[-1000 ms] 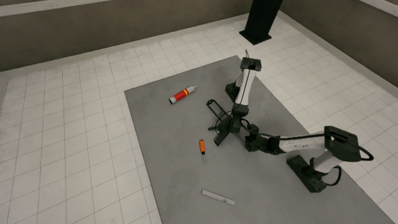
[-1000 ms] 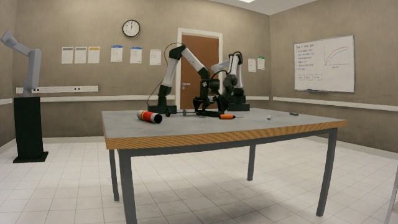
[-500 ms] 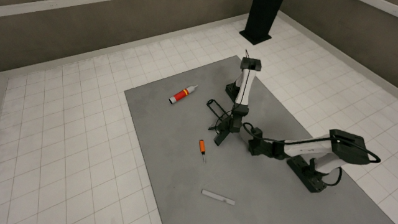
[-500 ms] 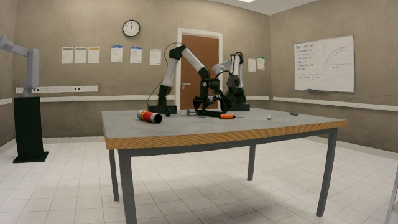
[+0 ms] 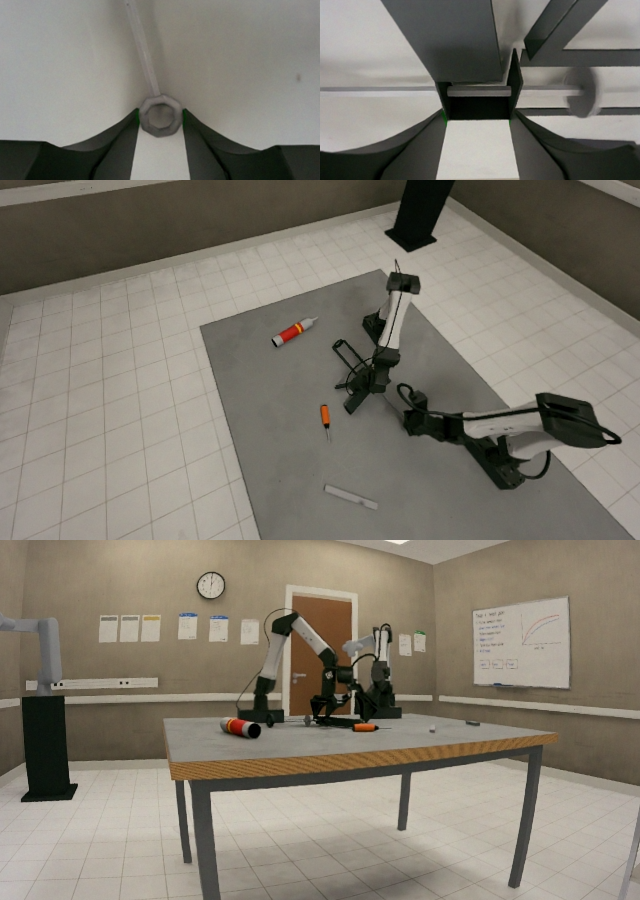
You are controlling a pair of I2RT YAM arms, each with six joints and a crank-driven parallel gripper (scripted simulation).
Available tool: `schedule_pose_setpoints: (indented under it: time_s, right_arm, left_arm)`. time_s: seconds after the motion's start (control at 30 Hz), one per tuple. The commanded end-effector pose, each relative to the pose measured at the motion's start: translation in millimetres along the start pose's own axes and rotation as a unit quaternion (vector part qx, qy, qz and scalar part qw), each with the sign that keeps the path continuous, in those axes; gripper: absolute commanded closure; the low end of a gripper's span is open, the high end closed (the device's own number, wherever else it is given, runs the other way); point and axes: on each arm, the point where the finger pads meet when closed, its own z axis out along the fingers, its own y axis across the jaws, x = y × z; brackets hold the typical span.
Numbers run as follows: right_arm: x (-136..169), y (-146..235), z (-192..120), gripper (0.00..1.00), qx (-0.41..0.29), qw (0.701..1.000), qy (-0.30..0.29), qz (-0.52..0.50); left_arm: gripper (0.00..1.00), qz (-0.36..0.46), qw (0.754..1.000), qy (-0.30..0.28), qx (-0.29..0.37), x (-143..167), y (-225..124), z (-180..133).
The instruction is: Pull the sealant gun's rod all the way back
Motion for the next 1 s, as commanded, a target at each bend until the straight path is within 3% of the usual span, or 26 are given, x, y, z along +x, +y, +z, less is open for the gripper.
schedule_pose_setpoints:
  time_s: [0.0,0.17,0.43,0.97]
  right_arm:
    - [9,-35,8,0.44,0.069,0.998,0.011,-0.003]
    - [3,-20,6,0.44,0.039,0.999,0.002,0.000]
    - [8,-27,11,0.44,0.052,0.999,0.014,-0.002]
    - [-8,4,3,0.44,-0.008,1.000,-0.016,0.003]
  left_arm:
    - [0.64,0.004,1.000,0.017,-0.003,26,-5,-24]
    - [0.64,0.004,1.000,0.017,-0.004,26,-5,-24]
    - [0.64,0.003,1.000,0.023,-0.003,30,-8,-27]
    - [0.64,0.005,1.000,0.017,-0.009,4,7,-6]
